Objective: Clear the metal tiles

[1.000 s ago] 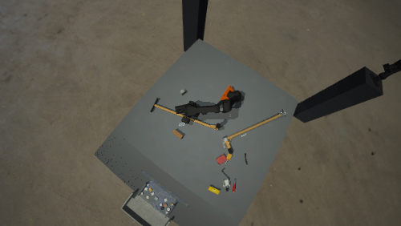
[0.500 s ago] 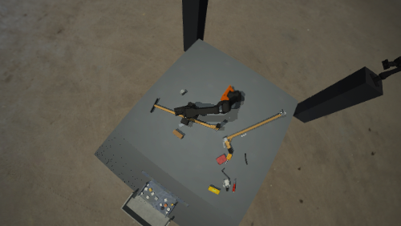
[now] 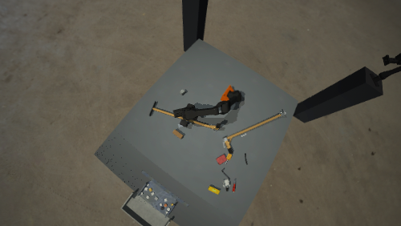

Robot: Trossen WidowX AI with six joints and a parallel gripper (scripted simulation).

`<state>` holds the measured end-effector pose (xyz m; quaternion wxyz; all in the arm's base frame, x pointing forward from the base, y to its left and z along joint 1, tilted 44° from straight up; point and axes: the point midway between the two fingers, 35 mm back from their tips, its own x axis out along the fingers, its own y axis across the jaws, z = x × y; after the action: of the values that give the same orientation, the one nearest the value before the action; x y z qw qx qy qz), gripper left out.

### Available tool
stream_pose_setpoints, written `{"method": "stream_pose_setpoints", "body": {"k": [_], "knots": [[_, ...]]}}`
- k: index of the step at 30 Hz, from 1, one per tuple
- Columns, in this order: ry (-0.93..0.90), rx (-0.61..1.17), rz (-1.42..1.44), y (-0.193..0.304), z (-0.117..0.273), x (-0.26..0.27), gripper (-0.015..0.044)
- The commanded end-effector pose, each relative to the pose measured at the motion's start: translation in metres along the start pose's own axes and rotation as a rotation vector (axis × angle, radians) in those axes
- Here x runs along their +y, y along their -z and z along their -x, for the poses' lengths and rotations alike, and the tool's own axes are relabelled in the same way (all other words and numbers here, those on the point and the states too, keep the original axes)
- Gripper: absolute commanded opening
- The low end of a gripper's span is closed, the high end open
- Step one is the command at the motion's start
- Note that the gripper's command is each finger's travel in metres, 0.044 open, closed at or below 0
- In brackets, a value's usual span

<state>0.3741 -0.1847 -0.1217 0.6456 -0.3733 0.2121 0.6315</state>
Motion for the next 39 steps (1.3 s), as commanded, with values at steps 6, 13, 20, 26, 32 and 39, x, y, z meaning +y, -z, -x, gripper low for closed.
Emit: {"method": "stream_pose_setpoints", "body": {"k": [6, 13, 20, 26, 32, 39], "knots": [[0.007, -0.001, 0.006, -0.001, -0.001, -0.011, 0.0], [0.008, -0.001, 0.009, -0.001, -0.001, -0.018, 0.0], [0.009, -0.001, 0.012, -0.002, -0.002, -0.025, 0.0], [0.01, -0.001, 0.015, -0.002, -0.002, -0.031, 0.0], [0.011, -0.001, 0.018, -0.003, -0.003, -0.037, 0.0], [0.011, -0.001, 0.021, -0.005, -0.003, -0.044, 0.0]]}}
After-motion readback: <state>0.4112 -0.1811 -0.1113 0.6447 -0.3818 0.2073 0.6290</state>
